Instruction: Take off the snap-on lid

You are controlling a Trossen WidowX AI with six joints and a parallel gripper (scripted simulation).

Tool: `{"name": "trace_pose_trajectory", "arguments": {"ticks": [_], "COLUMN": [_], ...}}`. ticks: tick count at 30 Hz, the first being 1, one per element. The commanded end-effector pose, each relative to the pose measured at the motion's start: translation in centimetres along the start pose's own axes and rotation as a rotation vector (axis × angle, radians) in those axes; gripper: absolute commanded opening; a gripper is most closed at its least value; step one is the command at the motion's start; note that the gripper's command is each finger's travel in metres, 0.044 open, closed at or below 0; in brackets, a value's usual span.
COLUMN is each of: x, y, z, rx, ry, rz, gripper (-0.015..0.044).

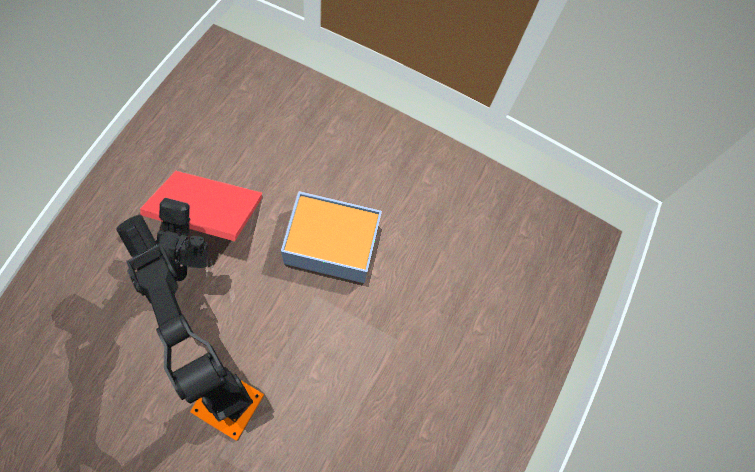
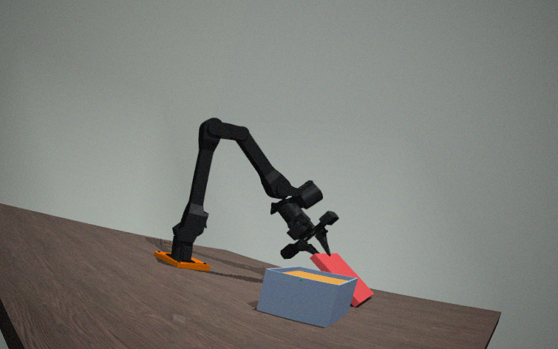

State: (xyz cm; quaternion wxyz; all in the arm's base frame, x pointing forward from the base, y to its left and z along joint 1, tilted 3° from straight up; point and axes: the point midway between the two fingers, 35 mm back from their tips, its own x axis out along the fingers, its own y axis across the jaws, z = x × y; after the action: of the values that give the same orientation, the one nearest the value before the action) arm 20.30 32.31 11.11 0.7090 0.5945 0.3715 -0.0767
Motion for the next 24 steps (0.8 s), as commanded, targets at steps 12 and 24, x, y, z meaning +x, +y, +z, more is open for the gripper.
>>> {"name": "trace_pose_trajectory", "arguments": {"ticks": [12,24], "x": [1.1,1.7], "y": [-1.6,-2.4], "z": [0.2,0.2], "rx": [-0.011,-0.011], "ry": [-0.005,-0.005], "rz": [-0.017,-0.017], "gripper": [0.0000,0.0000]}}
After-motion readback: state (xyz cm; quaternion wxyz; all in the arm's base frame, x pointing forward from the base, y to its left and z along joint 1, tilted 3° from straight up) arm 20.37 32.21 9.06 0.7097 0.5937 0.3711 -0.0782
